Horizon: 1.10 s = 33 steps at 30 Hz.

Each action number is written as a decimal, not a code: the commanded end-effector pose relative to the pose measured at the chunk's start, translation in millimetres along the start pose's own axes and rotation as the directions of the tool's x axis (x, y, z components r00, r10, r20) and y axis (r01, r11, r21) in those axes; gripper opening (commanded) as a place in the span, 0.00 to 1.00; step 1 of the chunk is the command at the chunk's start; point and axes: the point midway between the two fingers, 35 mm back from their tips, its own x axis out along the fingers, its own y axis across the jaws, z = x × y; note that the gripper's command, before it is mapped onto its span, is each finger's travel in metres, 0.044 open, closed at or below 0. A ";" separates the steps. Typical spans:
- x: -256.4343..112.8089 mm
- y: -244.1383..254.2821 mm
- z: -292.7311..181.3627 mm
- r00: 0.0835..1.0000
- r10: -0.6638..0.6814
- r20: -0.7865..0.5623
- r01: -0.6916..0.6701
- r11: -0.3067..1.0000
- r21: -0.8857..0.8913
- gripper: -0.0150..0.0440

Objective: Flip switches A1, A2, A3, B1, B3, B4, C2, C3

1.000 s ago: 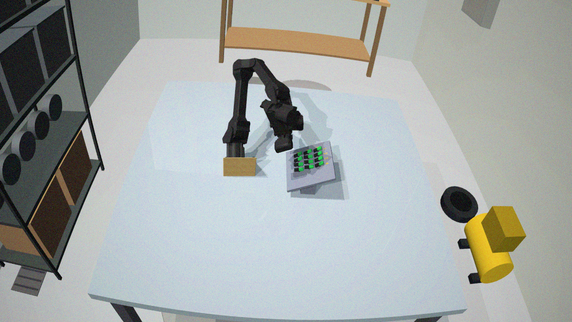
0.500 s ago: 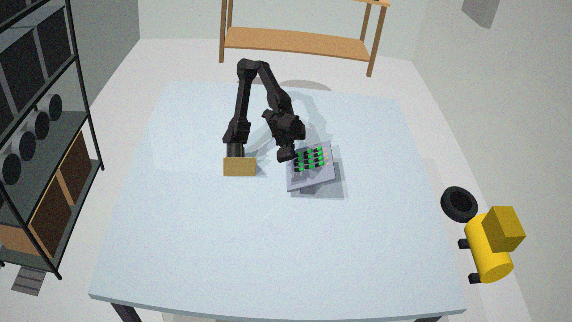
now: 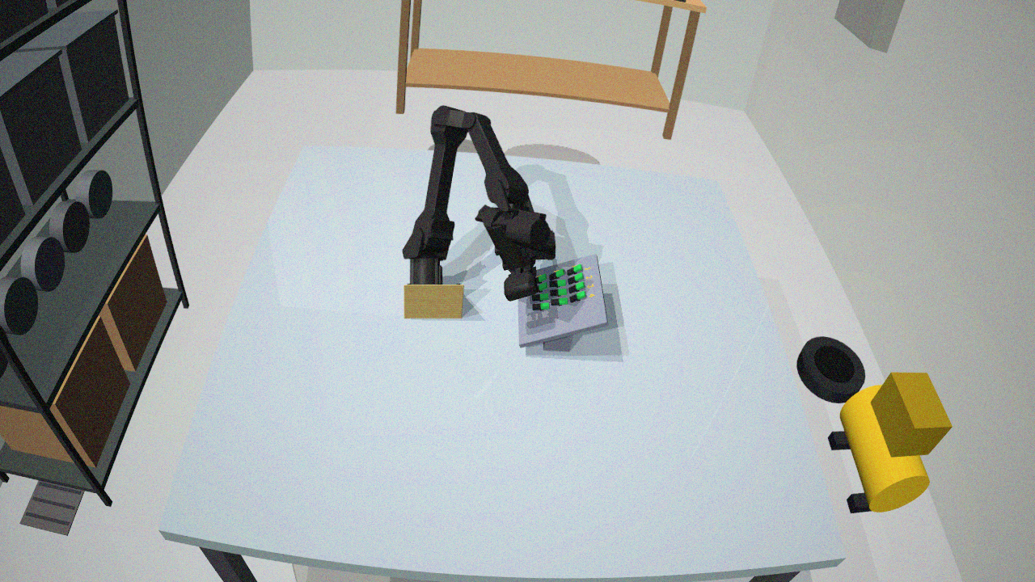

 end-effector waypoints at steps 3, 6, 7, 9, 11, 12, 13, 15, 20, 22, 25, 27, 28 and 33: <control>10.9 1.1 -1.6 1.000 0.008 0.000 -0.008 1.000 0.009 0.25; 13.4 1.2 -1.7 1.000 0.008 0.000 -0.008 1.000 0.009 0.25; 13.4 1.2 -1.7 1.000 0.008 0.000 -0.008 1.000 0.009 0.25; 13.4 1.2 -1.7 1.000 0.008 0.000 -0.008 1.000 0.009 0.25; 13.4 1.2 -1.7 1.000 0.008 0.000 -0.008 1.000 0.009 0.25; 13.4 1.2 -1.7 1.000 0.008 0.000 -0.008 1.000 0.009 0.25; 13.4 1.2 -1.7 1.000 0.008 0.000 -0.008 1.000 0.009 0.25; 13.4 1.2 -1.7 1.000 0.008 0.000 -0.008 1.000 0.009 0.25; 13.4 1.2 -1.7 1.000 0.008 0.000 -0.008 1.000 0.009 0.25; 13.4 1.2 -1.7 1.000 0.008 0.000 -0.008 1.000 0.009 0.25; 13.4 1.2 -1.7 1.000 0.008 0.000 -0.008 1.000 0.009 0.25; 13.4 1.2 -1.7 1.000 0.008 0.000 -0.008 1.000 0.009 0.25; 13.5 1.2 -1.7 1.000 0.008 0.000 -0.008 1.000 0.009 0.25; 14.2 1.2 -1.7 1.000 0.008 0.000 -0.008 1.000 0.009 0.25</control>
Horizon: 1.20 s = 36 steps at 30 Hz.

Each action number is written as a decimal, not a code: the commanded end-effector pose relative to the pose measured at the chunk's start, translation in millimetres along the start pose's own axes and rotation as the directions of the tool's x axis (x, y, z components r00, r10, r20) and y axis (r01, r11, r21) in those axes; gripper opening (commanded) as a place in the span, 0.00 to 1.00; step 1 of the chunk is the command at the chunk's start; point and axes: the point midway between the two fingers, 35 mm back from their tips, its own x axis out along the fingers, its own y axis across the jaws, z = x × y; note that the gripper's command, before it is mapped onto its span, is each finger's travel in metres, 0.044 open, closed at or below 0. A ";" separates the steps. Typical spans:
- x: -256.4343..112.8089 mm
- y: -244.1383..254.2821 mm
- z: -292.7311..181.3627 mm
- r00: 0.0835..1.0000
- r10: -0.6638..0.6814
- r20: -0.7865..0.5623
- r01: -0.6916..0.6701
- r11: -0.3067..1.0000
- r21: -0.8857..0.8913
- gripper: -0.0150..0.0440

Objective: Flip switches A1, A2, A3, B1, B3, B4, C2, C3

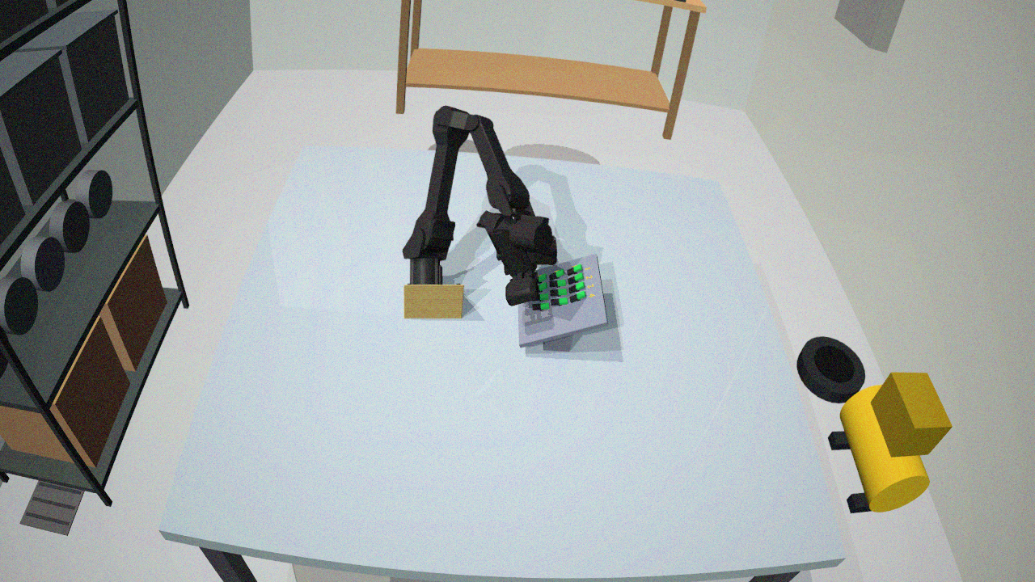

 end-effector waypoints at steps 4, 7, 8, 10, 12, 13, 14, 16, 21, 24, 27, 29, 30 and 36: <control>1.3 0.5 0.2 1.000 0.005 0.003 -0.005 1.000 0.006 0.25; 1.7 0.5 0.2 1.000 0.005 0.003 -0.005 1.000 0.006 0.25; 1.9 0.5 0.2 1.000 0.005 0.003 -0.005 1.000 0.006 0.25; 2.1 0.5 0.2 1.000 0.005 0.003 -0.005 1.000 0.006 0.25; 2.4 0.5 0.2 1.000 0.005 0.003 -0.005 1.000 0.006 0.25; 2.5 0.5 0.2 1.000 0.005 0.003 -0.005 1.000 0.006 0.25; 2.7 0.5 0.2 1.000 0.005 0.003 -0.005 1.000 0.006 0.25; 2.9 0.5 0.2 1.000 0.005 0.003 -0.005 1.000 0.006 0.25; 3.6 0.6 0.2 1.000 0.005 0.003 -0.005 1.000 0.006 0.25; 4.0 0.6 0.1 1.000 0.005 0.003 -0.005 1.000 0.006 0.25; 4.4 0.6 0.1 1.000 0.005 0.003 -0.005 1.000 0.006 0.25; 4.7 0.6 0.1 1.000 0.005 0.003 -0.005 1.000 0.006 0.25; 4.8 0.6 0.1 1.000 0.005 0.003 -0.005 1.000 0.006 0.25; 5.6 0.6 0.1 1.000 0.005 0.003 -0.005 1.000 0.006 0.25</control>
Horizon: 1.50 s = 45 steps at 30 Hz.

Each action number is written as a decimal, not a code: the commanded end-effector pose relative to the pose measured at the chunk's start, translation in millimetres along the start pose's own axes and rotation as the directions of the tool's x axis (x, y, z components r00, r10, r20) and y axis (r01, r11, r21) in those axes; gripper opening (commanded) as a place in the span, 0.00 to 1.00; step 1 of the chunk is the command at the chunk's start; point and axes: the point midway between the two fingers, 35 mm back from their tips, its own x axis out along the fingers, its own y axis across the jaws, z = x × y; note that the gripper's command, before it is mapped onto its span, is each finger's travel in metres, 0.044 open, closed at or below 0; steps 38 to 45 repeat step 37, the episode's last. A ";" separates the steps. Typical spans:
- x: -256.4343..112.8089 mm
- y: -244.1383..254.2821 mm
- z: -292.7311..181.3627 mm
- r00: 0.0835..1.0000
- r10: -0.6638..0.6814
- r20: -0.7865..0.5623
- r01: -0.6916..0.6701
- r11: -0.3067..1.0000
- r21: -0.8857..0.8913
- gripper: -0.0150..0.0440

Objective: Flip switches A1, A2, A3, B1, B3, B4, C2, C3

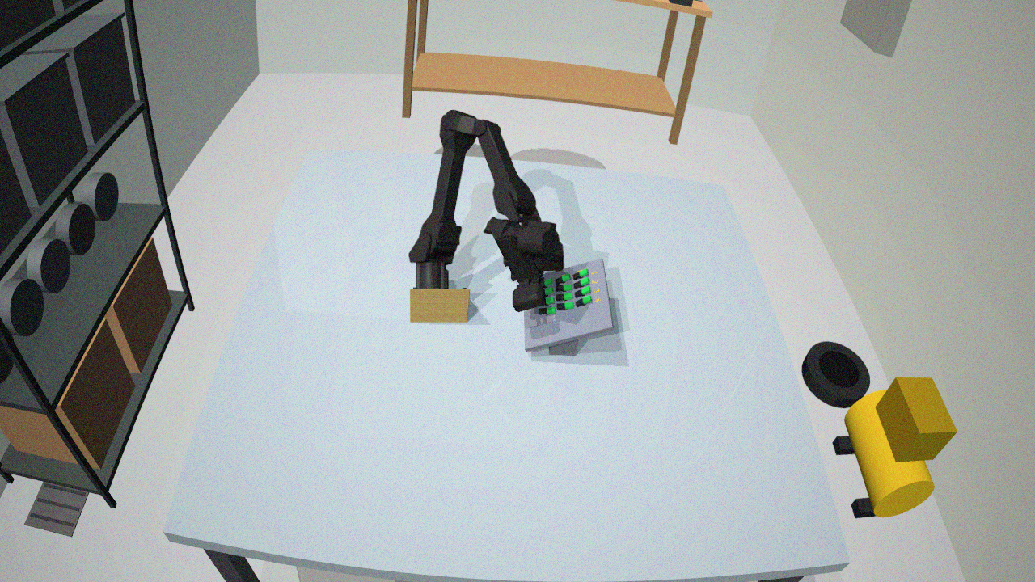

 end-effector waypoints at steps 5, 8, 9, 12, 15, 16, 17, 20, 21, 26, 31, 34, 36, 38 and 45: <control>-1.4 -0.3 0.3 1.000 -0.001 -0.001 0.001 1.000 0.000 0.25; -30.5 -2.8 2.8 1.000 -0.006 -0.013 0.006 1.000 0.004 0.25; -44.3 -2.4 3.0 1.000 -0.004 -0.018 0.004 1.000 0.006 0.25; -63.9 -0.4 2.3 1.000 0.003 -0.025 -0.003 1.000 0.007 0.25; -63.9 -0.4 2.3 1.000 0.003 -0.025 -0.003 1.000 0.007 0.25; -63.9 -0.4 2.3 1.000 0.003 -0.025 -0.003 1.000 0.007 0.25; -63.9 -0.4 2.3 1.000 0.003 -0.025 -0.003 1.000 0.007 0.25; -65.1 1.1 10.5 1.000 0.002 -0.025 -0.002 1.000 0.007 0.25; -66.5 3.4 20.7 1.000 0.002 -0.024 -0.002 1.000 0.007 0.25; -69.5 13.7 51.9 1.000 0.004 -0.024 -0.004 1.000 0.006 0.25; -69.5 13.7 51.9 1.000 0.004 -0.024 -0.004 1.000 0.006 0.25; -69.5 13.7 51.9 1.000 0.004 -0.024 -0.004 1.000 0.006 0.25; -69.5 13.7 51.9 1.000 0.004 -0.024 -0.004 1.000 0.006 0.25; -69.5 13.7 51.9 1.000 0.004 -0.024 -0.004 1.000 0.006 0.25; -69.5 13.7 51.9 1.000 0.004 -0.024 -0.004 1.000 0.006 0.25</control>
